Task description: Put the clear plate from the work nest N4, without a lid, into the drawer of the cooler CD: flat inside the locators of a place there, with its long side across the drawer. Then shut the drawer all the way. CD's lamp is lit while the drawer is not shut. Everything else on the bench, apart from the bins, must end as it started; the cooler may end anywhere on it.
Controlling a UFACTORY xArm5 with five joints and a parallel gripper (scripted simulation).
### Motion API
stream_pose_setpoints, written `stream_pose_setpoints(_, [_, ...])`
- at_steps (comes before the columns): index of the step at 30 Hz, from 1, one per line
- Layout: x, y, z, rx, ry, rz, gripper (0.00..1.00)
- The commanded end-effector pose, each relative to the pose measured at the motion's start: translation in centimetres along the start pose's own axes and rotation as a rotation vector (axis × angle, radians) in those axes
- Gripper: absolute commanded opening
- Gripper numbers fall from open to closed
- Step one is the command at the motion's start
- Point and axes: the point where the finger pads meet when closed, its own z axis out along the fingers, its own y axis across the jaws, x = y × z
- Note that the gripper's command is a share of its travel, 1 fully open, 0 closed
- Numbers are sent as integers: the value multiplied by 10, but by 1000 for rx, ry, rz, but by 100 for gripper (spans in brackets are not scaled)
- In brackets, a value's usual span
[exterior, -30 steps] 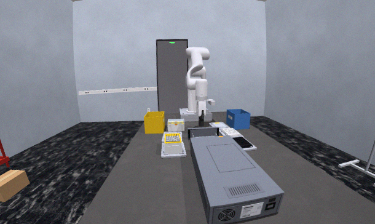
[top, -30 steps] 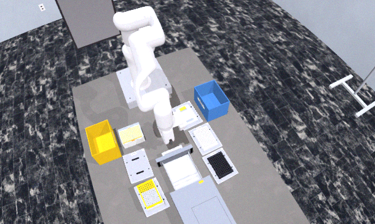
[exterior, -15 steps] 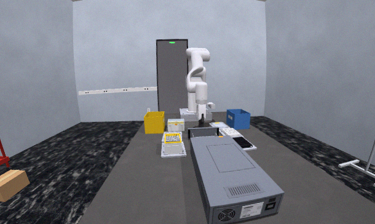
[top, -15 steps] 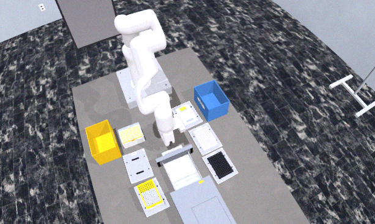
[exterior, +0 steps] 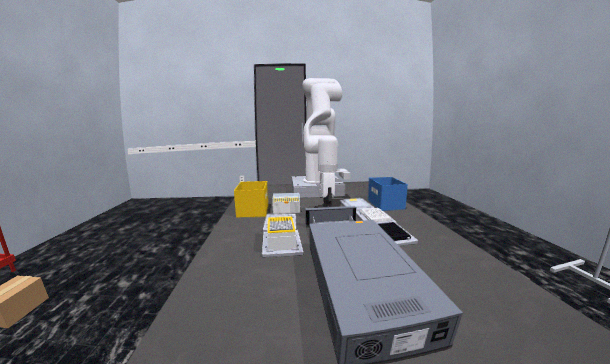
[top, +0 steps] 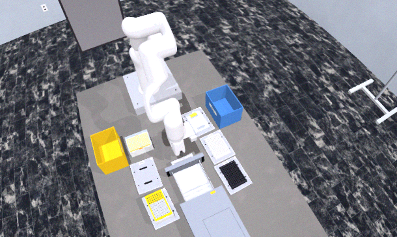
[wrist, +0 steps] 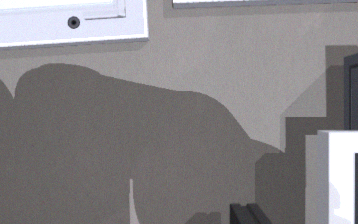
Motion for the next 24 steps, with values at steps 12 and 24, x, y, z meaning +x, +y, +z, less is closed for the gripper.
stream_pose_setpoints(12, [0, 22, -2, -5, 0, 0, 0])
stream_pose_setpoints(24, [0, 36, -2, -5, 0, 0, 0])
